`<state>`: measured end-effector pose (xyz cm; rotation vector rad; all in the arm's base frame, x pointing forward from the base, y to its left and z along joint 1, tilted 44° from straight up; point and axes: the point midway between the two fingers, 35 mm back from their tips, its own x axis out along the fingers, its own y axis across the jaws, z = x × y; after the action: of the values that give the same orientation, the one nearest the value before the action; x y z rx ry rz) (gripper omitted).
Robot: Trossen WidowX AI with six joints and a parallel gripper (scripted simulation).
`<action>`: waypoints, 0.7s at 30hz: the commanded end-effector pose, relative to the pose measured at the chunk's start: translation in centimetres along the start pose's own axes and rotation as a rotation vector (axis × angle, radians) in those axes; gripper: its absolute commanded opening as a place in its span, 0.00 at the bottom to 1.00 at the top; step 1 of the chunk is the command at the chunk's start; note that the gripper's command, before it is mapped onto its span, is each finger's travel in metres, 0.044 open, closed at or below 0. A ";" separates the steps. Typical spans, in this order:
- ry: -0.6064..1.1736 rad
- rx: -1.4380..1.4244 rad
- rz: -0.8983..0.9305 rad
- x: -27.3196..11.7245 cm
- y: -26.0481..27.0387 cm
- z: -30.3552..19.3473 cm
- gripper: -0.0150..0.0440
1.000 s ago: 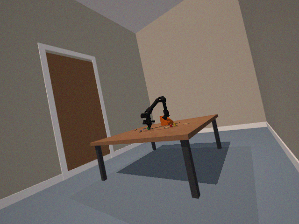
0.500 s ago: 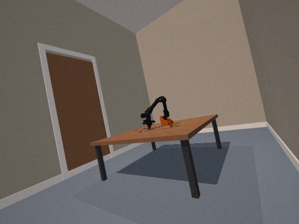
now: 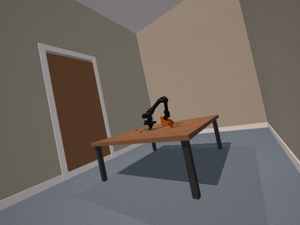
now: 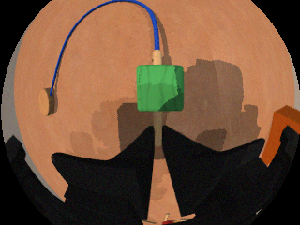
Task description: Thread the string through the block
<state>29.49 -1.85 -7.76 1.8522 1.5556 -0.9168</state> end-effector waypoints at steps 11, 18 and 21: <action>0.007 -0.006 0.010 0.0 -0.4 -1.8 0.25; 0.008 -0.015 0.019 -0.1 -0.5 -2.7 0.25; 0.010 -0.018 0.022 -0.2 -0.5 -3.0 0.25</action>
<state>29.72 -0.04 -5.93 1.8571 1.5341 -0.8834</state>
